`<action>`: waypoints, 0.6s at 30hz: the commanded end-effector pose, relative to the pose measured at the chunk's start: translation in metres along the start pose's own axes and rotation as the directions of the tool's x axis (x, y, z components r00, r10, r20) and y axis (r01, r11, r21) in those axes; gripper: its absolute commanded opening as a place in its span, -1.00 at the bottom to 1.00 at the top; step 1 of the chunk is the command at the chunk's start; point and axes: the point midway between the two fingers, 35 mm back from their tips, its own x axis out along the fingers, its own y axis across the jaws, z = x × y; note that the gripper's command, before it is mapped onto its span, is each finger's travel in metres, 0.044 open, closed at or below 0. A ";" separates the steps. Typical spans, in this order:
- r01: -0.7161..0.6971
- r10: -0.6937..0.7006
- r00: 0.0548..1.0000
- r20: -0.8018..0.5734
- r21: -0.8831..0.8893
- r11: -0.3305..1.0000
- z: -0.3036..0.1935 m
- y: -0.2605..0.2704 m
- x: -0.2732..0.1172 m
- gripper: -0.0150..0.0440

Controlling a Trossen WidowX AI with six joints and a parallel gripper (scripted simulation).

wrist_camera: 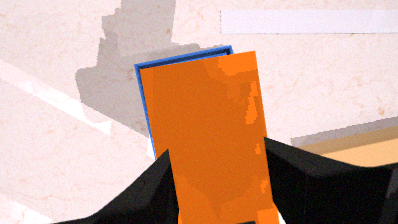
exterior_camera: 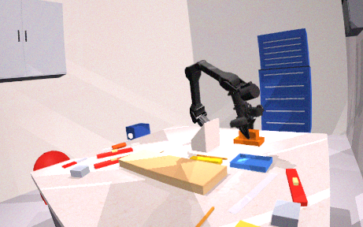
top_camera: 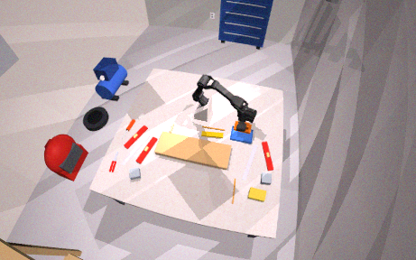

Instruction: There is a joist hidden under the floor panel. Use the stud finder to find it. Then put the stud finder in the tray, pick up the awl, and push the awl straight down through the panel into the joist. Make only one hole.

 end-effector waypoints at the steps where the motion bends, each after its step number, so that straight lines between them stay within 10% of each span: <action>1: -0.005 0.005 1.000 0.002 -0.035 0.999 0.007 0.011 0.005 -0.49; 18: -0.003 0.004 1.000 0.001 -0.034 0.999 -0.002 0.008 0.045 -0.49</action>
